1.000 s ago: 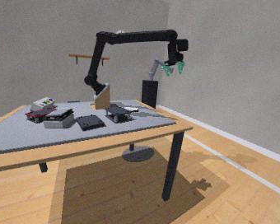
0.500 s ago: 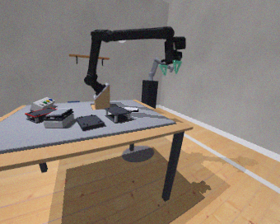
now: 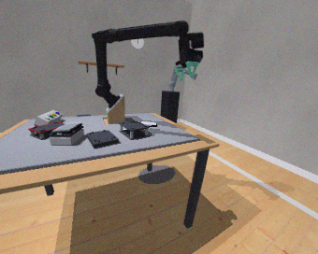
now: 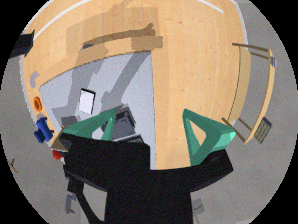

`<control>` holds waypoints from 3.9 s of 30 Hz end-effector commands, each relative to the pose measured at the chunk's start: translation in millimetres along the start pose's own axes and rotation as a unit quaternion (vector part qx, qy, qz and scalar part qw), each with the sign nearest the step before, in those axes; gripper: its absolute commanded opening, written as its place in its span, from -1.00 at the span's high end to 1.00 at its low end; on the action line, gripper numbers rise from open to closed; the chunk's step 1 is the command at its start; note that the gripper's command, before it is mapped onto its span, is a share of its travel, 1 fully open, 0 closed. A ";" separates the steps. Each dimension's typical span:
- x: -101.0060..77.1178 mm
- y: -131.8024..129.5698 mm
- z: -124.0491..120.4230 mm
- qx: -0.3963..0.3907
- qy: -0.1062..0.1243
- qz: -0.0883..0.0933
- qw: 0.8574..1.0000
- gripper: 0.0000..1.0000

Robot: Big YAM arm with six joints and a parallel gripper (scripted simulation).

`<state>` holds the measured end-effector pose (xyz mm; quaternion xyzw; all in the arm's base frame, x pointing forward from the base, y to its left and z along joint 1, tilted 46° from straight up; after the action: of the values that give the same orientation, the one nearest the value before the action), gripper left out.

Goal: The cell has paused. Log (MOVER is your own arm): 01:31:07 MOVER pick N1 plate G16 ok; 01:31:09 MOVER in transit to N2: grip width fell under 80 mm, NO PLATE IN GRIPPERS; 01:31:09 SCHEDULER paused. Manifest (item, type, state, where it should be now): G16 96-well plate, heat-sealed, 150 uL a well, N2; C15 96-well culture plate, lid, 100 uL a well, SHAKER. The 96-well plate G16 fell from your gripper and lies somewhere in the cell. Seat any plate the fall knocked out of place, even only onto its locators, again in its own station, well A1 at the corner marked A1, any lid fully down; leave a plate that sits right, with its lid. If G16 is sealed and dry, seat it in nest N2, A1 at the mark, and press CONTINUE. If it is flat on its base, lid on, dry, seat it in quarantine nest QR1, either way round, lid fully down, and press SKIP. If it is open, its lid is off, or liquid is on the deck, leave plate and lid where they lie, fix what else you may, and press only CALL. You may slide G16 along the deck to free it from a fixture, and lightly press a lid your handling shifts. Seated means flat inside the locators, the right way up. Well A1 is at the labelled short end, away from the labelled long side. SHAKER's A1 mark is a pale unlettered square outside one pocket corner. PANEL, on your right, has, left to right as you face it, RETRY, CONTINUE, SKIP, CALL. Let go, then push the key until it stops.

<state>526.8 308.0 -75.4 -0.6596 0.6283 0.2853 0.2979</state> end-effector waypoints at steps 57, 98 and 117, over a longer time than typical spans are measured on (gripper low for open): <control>-10.9 30.1 -188.1 0.287 0.019 0.021 0.958 -1.00; 5.1 124.0 -329.6 0.523 0.050 0.031 0.850 -1.00; 21.5 183.0 -378.0 0.617 0.060 0.028 0.784 -1.00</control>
<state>355.0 14.5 149.7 -0.3551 0.7109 -0.1686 0.5832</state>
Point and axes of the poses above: the point where the finger pads meet when closed, its own x axis out along the fingers, its own y axis across the jaws, z = x × y, the point moved 3 cm from there along -x, back along the fingers, and after that the axes turned 7 degrees about -x, right-handed, at the moved point
